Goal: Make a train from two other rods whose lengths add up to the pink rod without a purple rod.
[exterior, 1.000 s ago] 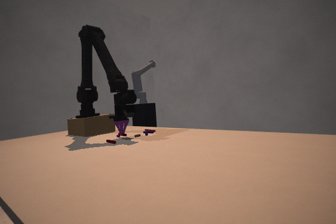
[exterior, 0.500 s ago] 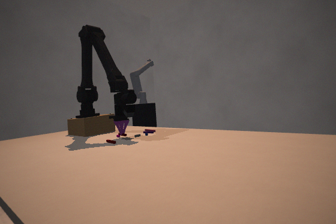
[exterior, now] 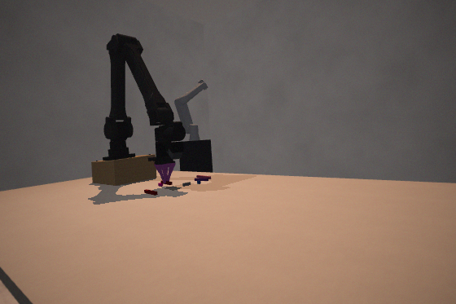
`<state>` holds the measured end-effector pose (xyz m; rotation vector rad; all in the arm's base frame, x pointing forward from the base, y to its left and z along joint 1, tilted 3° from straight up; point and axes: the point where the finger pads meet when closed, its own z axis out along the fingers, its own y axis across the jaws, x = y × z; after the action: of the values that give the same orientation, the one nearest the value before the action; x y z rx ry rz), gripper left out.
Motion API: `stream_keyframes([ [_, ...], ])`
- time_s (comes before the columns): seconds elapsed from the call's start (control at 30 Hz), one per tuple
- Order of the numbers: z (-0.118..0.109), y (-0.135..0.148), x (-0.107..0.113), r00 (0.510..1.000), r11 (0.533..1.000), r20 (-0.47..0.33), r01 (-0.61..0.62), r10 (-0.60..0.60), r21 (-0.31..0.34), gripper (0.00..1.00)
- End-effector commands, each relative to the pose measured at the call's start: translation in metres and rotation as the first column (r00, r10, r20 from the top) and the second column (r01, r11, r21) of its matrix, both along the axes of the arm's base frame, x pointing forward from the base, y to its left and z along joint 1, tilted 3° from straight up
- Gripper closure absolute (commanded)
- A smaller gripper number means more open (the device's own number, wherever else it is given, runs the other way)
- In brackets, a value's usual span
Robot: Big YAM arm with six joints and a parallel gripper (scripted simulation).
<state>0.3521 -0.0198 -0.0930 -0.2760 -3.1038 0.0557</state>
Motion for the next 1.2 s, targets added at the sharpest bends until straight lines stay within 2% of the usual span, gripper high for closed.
stream_keyframes([
  [0.0,-0.0029,-0.0041,0.0140,1.000,1.000,0.023,-0.004,0.004,-0.003,0.95],
  [0.43,-0.0121,-0.0037,0.0067,1.000,1.000,0.009,-0.005,0.005,-0.002,0.95],
  [1.17,-0.0124,-0.0037,0.0059,1.000,1.000,0.007,-0.005,0.005,-0.002,0.95],
])
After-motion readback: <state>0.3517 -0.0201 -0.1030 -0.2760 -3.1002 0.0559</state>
